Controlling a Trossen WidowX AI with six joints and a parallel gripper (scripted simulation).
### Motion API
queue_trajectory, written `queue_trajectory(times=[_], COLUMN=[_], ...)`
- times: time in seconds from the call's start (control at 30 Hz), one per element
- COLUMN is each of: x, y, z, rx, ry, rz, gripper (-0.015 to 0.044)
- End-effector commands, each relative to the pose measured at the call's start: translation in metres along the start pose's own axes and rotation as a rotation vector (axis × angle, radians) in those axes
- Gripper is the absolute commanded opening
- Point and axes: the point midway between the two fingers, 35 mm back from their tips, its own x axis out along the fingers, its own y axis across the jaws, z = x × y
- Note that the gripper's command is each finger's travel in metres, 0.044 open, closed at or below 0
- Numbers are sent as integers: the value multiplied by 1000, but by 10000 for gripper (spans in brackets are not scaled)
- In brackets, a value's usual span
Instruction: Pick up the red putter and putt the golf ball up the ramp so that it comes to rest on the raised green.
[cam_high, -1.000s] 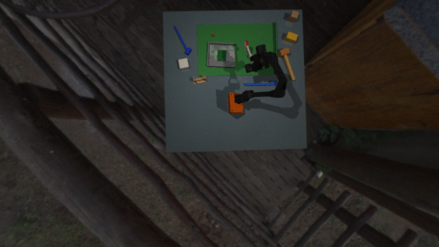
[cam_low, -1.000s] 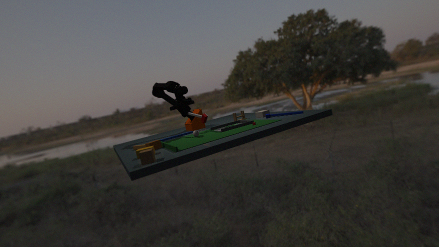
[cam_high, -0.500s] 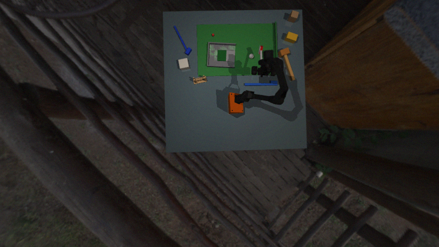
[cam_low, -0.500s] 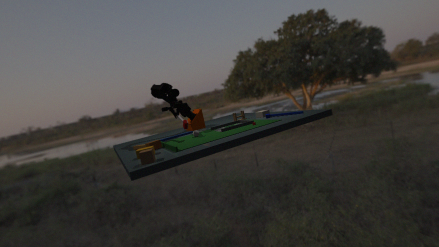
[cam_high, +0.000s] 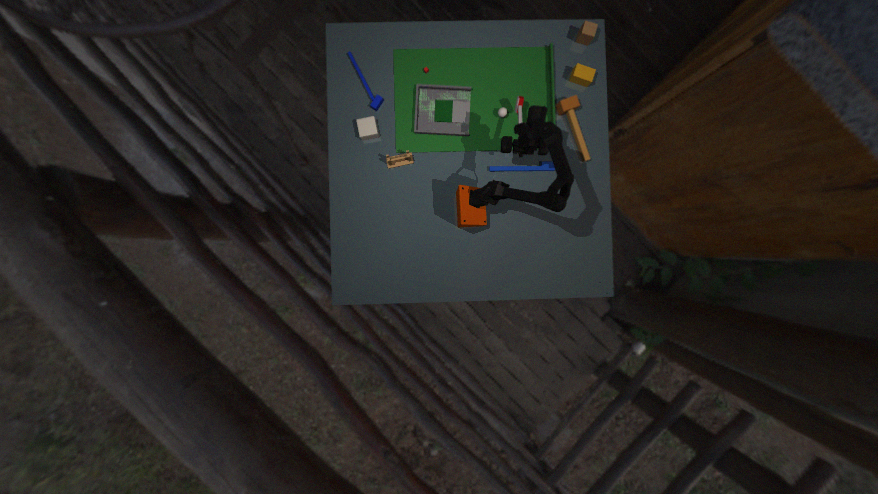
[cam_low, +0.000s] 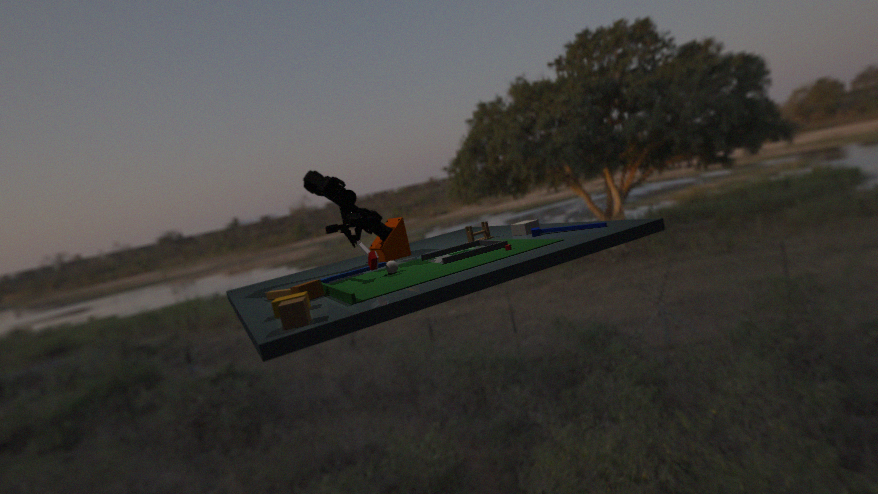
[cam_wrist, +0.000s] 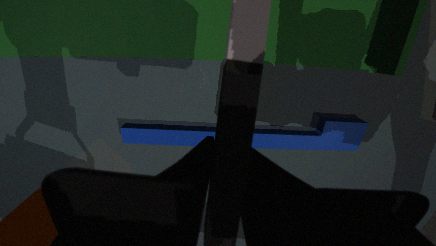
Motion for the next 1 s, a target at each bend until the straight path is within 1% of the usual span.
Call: queue_trajectory(times=[0.0, 0.5, 0.83, 0.97], x=[4, 27, 25, 26], y=[0, 0, -1, -10], z=[1, 0, 0, 0], rx=[1, 1, 3, 3], ry=[-7, -7, -3, -4], rz=[4, 2, -2, 0], gripper=[0, 0, 0, 0])
